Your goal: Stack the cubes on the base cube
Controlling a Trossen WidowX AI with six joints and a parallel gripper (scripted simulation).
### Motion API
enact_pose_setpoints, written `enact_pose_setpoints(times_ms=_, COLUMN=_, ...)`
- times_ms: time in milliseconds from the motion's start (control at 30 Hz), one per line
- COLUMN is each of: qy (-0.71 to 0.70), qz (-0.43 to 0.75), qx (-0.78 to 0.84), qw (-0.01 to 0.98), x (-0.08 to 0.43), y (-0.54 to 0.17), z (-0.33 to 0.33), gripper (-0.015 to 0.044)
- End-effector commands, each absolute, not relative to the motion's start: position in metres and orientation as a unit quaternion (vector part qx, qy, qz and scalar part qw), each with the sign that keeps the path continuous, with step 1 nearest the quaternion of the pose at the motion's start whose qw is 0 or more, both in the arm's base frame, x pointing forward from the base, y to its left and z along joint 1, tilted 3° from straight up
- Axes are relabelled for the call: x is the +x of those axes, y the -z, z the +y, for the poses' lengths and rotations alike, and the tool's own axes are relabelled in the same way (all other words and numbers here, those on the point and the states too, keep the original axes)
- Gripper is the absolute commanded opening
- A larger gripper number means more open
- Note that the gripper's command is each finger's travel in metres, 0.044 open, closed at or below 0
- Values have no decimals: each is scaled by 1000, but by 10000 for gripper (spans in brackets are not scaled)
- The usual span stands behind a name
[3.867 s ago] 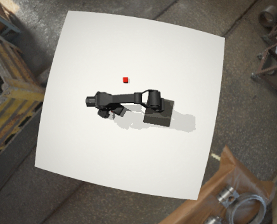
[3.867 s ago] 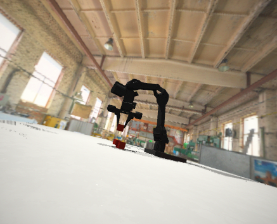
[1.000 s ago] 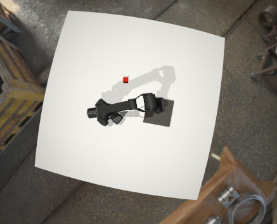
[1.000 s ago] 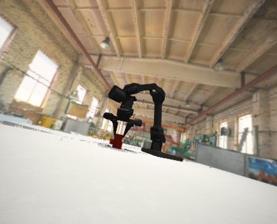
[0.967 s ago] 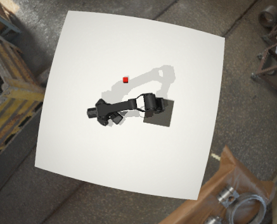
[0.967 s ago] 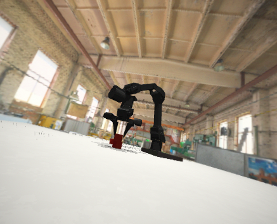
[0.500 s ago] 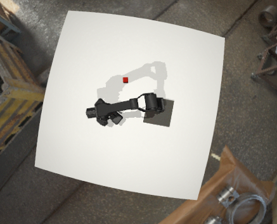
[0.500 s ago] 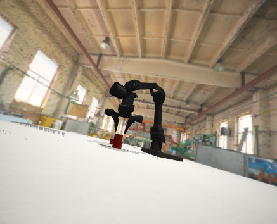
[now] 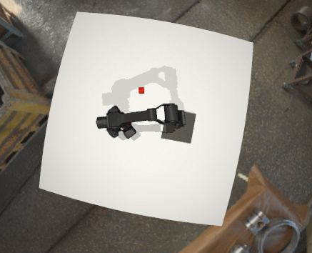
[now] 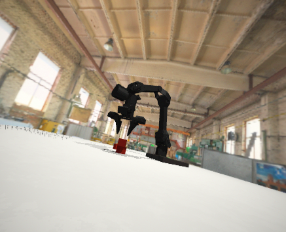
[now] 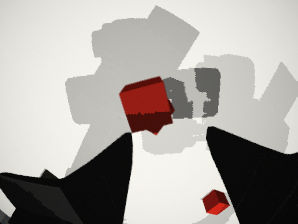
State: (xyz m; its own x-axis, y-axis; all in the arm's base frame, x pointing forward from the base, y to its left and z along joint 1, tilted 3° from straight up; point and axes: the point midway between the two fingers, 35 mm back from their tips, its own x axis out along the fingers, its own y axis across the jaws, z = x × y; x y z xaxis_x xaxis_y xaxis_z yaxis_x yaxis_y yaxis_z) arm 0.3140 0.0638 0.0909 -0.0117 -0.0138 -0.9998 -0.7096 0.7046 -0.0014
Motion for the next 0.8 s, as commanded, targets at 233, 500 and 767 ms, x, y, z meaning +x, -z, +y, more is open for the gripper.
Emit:
enact_pose_setpoints(times_ms=233, qy=40, qz=708, qx=24, qw=704, x=306, y=-111, z=-30, gripper=265)
enact_pose_setpoints(times_ms=500, qy=264, qz=659, qx=242, qw=661, x=284, y=-125, z=-92, gripper=265)
enact_pose_setpoints(times_ms=767, qy=457, qz=545, qx=431, qw=555, x=250, y=-138, z=-144, gripper=265)
